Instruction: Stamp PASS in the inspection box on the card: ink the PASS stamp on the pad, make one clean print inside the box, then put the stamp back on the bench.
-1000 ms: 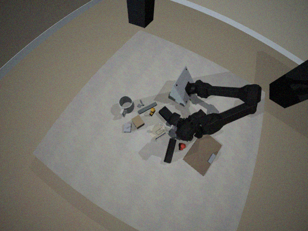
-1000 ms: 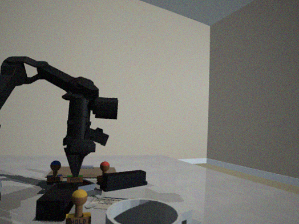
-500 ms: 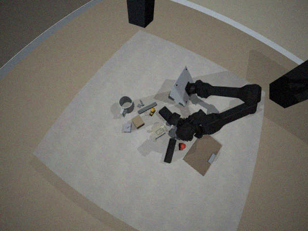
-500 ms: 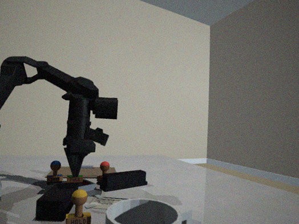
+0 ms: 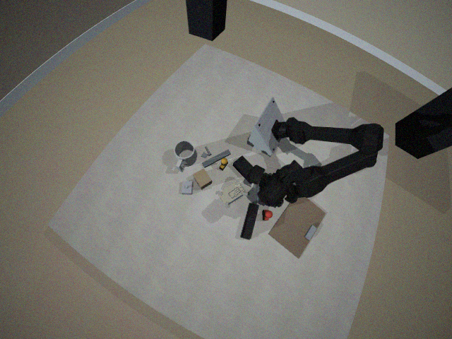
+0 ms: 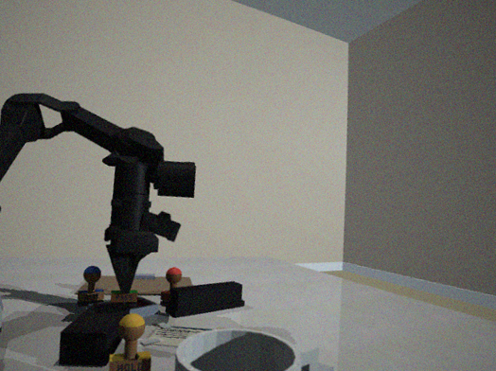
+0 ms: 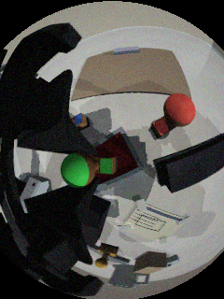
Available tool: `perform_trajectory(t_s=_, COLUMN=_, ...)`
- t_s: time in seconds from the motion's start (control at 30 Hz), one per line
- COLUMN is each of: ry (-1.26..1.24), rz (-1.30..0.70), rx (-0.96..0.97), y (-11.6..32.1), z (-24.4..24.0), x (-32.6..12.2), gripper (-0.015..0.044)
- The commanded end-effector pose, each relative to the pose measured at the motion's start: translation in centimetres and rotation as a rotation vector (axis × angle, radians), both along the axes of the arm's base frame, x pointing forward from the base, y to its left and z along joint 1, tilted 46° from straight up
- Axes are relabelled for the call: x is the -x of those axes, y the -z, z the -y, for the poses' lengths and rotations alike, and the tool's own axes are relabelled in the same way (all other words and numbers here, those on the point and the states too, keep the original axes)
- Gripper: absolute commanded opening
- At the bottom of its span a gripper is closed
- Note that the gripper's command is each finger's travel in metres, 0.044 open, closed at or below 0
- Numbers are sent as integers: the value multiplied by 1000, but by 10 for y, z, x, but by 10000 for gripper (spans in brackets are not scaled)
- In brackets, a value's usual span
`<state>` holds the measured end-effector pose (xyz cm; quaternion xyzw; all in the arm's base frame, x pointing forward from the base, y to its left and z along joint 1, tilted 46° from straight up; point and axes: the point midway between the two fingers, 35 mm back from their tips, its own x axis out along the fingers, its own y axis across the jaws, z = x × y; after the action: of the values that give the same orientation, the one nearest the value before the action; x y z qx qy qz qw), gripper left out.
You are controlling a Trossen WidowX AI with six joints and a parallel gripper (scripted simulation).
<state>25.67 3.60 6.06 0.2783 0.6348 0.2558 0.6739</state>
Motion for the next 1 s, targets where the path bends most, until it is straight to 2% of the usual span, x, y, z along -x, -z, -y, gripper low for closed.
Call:
perform_trajectory(t_s=0.0, ry=0, rz=1, rx=-4, y=0, z=-2, x=-1, gripper=0)
perform_trajectory(t_s=0.97, ry=0, rz=1, rx=-4, y=-2, z=0, x=-1, gripper=0)
